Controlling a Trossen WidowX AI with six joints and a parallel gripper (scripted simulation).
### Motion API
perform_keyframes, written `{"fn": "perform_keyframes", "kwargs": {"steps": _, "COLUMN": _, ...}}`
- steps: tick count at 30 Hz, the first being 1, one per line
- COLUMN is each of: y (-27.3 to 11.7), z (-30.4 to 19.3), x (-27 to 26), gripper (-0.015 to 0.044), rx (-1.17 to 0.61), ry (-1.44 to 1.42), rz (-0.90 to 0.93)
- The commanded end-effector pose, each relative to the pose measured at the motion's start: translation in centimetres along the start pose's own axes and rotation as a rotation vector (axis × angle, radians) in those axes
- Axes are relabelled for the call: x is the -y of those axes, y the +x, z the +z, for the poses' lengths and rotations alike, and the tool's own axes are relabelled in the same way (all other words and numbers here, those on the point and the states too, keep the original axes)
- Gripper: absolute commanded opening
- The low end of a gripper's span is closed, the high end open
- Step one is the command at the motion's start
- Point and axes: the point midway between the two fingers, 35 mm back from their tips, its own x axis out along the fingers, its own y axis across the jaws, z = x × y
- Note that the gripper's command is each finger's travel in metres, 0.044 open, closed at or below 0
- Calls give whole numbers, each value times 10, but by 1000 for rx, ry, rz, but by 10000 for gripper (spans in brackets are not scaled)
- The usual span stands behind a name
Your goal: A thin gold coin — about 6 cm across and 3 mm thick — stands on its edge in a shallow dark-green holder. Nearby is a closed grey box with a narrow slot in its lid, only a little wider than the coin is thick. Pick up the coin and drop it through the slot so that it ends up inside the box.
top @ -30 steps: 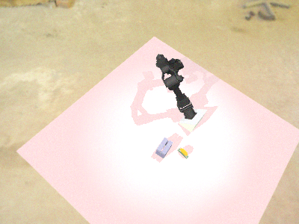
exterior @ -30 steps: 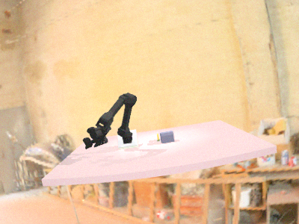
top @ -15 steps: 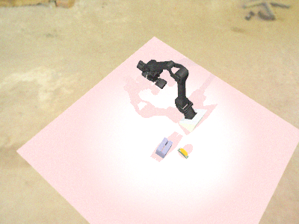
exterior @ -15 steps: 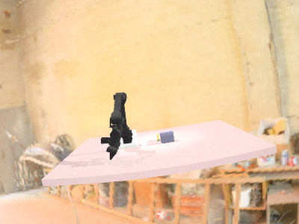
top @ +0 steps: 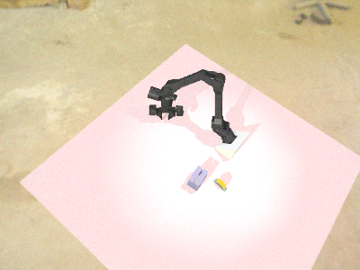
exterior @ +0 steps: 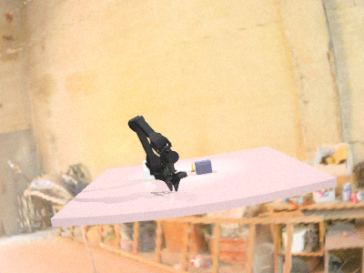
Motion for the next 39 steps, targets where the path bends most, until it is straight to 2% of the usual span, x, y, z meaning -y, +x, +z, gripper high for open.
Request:
{"fn": "perform_keyframes", "kwargs": {"steps": 1, "y": 4, "z": -54, "x": -11, "gripper": 161, "rx": -119, "ry": -288, "rz": 12}}
{"fn": "perform_keyframes", "kwargs": {"steps": 13, "y": -2, "z": -215, "x": 6, "gripper": 161, "rx": -365, "ry": -1187, "rz": 12}}
{"fn": "perform_keyframes", "kwargs": {"steps": 18, "y": -15, "z": -269, "x": 32, "gripper": 161, "rx": -425, "ry": -1582, "rz": 20}}
{"fn": "perform_keyframes", "kwargs": {"steps": 24, "y": -40, "z": -337, "x": 87, "gripper": 161, "rx": -469, "ry": -2201, "rz": 42}}
{"fn": "perform_keyframes", "kwargs": {"steps": 32, "y": -75, "z": -389, "x": 175, "gripper": 161, "rx": -403, "ry": -3026, "rz": 56}}
{"fn": "perform_keyframes", "kwargs": {"steps": 39, "y": -100, "z": -404, "x": 253, "gripper": 161, "rx": -198, "ry": -3727, "rz": -19}}
